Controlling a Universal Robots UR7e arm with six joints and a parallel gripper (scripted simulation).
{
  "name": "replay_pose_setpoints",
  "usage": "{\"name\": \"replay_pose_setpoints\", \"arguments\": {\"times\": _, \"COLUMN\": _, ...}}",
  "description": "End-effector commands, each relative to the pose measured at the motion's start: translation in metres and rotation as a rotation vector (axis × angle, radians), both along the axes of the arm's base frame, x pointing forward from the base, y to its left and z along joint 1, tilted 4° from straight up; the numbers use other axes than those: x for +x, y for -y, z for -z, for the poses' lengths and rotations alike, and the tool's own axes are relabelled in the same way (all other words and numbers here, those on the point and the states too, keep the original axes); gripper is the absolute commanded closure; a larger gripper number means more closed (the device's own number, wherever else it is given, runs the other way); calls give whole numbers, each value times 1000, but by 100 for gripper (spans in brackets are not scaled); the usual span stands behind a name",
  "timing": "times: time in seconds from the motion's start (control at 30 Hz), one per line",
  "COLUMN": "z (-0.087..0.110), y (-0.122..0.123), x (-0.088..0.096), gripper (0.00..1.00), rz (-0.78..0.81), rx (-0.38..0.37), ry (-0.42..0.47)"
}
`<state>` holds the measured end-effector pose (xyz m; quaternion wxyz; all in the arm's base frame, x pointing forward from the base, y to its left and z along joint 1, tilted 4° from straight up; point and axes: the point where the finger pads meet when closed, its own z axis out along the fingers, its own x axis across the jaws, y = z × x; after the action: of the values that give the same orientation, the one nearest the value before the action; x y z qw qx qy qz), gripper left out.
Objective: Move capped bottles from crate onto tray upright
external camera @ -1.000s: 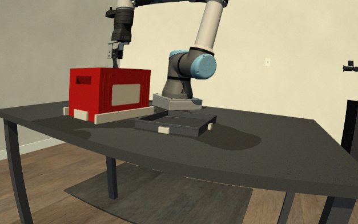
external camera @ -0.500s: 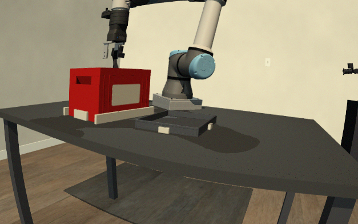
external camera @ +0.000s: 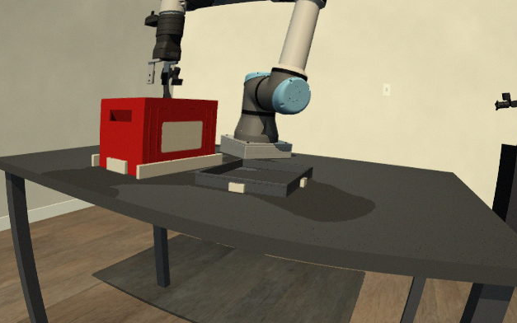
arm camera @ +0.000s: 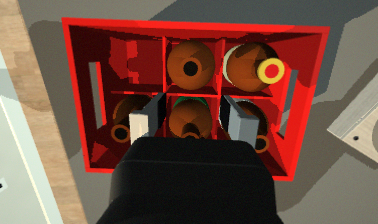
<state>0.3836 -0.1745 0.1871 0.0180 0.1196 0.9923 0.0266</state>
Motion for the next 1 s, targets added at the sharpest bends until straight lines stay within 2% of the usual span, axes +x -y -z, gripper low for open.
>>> {"name": "replay_pose_setpoints", "arguments": {"times": 0.0, "z": -1, "y": 2, "x": 1, "gripper": 0, "rz": -1, "rx": -1, "ry": 2}}
{"name": "replay_pose_setpoints", "arguments": {"times": 0.97, "z": -1, "y": 3, "x": 1, "gripper": 0, "rz": -1, "rx": -1, "ry": 2}}
